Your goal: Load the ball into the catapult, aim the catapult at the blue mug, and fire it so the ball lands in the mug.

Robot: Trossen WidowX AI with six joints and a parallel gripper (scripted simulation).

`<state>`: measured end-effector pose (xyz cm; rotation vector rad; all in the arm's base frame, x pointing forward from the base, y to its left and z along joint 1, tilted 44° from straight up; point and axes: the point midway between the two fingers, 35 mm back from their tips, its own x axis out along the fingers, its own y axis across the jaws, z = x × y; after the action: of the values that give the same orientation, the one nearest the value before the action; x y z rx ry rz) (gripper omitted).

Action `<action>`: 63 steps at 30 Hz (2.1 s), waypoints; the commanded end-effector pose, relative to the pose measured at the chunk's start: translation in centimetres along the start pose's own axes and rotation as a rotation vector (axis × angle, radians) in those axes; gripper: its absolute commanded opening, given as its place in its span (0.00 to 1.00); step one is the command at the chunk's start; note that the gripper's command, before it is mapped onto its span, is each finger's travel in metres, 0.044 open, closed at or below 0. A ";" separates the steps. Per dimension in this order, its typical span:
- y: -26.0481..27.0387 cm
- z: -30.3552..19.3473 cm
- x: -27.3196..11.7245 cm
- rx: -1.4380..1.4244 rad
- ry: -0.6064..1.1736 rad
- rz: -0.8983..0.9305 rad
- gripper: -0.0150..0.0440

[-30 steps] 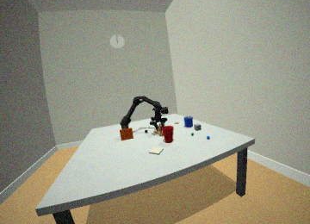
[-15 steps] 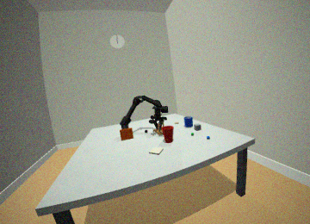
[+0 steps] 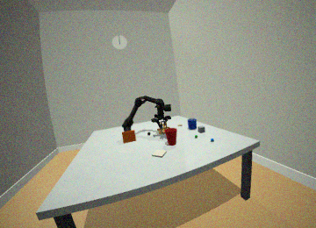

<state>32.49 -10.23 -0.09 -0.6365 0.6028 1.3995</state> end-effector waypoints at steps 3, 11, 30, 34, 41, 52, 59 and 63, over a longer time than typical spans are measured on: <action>-0.3 -0.2 -0.4 0.183 0.008 -0.010 0.25; -1.1 -0.3 -0.3 0.459 0.005 -0.012 0.25; -2.8 -0.7 0.6 0.683 0.003 -0.014 0.25; -2.8 -0.7 1.2 0.683 0.003 -0.014 0.25; -2.9 -0.8 2.4 0.683 0.003 -0.014 0.25; -2.9 -0.8 4.2 0.683 0.002 -0.014 0.25; -2.8 -0.6 4.2 0.676 0.005 0.000 0.30; -2.8 -0.6 4.2 0.676 0.005 0.000 0.48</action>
<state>35.55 -7.84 -3.55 -0.0934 1.0172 1.0965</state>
